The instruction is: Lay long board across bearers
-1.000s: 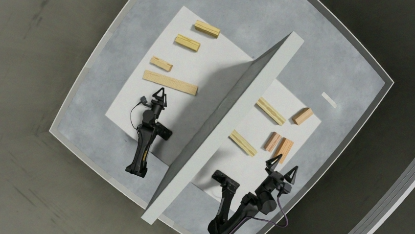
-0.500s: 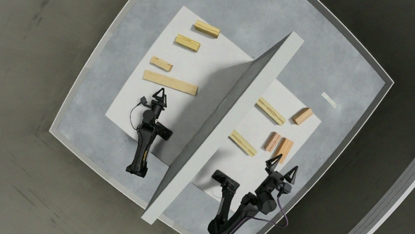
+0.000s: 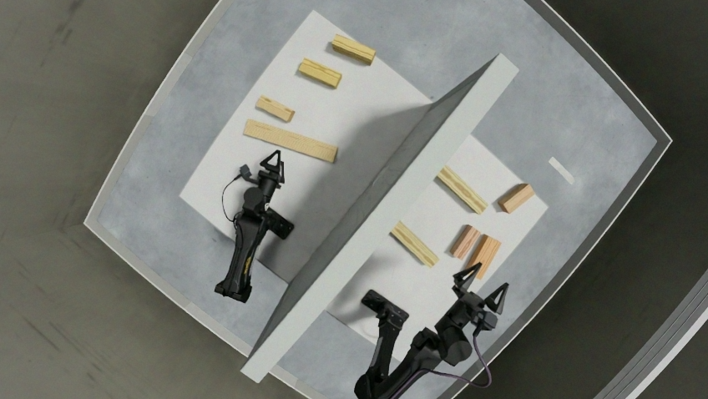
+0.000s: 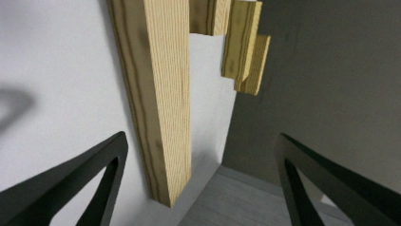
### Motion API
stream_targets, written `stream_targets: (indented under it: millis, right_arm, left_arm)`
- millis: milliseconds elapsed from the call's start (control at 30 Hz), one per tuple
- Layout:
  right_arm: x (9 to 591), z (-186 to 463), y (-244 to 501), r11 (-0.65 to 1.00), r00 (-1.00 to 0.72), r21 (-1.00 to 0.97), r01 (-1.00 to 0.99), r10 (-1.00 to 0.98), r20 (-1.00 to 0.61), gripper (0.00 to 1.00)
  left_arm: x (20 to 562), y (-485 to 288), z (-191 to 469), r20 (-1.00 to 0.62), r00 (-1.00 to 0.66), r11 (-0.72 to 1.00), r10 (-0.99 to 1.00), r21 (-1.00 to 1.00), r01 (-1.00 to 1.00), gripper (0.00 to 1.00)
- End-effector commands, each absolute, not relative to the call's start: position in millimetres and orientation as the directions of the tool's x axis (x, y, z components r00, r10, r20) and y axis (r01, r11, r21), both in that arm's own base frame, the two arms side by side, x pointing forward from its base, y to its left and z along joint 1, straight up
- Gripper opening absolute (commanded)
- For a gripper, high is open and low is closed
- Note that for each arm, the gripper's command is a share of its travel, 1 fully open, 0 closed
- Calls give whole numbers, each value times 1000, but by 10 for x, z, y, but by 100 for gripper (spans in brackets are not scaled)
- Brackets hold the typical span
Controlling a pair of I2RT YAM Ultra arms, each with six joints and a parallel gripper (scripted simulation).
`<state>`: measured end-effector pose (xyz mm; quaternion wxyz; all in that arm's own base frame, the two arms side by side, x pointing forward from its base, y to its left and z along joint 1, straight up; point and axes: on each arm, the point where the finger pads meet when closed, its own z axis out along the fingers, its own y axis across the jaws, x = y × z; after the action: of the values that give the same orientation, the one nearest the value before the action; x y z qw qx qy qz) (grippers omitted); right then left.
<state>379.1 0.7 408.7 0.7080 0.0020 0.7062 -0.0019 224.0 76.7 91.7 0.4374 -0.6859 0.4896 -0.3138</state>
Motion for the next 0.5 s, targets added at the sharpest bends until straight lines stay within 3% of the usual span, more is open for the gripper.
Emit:
stream_targets:
  millis: [0, 200, 233, 467]
  right_arm:
    - [3691, 4290, -44, 1000, 43, 0, 21, -1, -999, 100]
    - [3691, 4290, -44, 1000, 43, 0, 21, -1, -999, 100]
    - [3691, 4290, -44, 1000, 43, 0, 21, -1, -999, 100]
    - [3691, 4290, -44, 1000, 43, 0, 21, -1, -999, 100]
  left_arm:
    - [2240, 748, 1085, -4, 318, -119, -948, -923, -366, 95]
    - [2240, 748, 1085, -4, 318, -119, -948, -923, -366, 95]
    - [2240, 748, 1085, -4, 318, -119, -948, -923, -366, 73]
    - [2240, 748, 1085, -4, 318, -119, -948, -923, -366, 73]
